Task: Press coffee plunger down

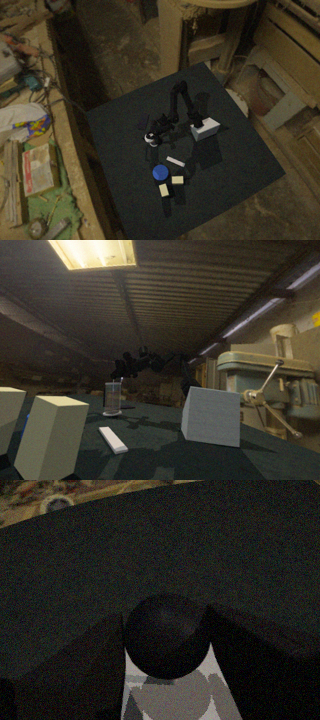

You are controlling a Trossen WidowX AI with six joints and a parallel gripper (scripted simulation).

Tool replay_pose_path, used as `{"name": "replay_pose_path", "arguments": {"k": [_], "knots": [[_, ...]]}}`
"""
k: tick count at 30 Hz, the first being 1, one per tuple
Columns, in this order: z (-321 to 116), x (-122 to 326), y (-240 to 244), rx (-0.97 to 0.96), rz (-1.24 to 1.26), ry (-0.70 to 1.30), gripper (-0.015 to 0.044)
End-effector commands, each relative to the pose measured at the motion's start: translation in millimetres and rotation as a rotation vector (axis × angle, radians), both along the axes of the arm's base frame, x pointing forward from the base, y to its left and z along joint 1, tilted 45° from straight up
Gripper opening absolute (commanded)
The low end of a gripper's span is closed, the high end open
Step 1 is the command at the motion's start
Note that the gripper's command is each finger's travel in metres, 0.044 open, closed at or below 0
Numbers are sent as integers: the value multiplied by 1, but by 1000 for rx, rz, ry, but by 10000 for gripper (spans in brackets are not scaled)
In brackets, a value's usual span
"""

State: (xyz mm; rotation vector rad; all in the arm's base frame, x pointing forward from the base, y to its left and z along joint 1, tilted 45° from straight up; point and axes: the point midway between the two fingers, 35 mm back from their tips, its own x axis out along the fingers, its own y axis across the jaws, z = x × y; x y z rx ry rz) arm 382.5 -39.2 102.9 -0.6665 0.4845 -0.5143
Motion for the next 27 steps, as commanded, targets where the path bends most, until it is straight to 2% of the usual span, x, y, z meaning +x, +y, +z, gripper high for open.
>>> {"name": "replay_pose_path", "arguments": {"k": [1, 18, 27], "knots": [[-4, -1, -3, -6, -10, 14, 125], [-1, 1, 0, -1, -2, 2, 125], [-1, 1, 0, -1, -2, 2, 362]]}}
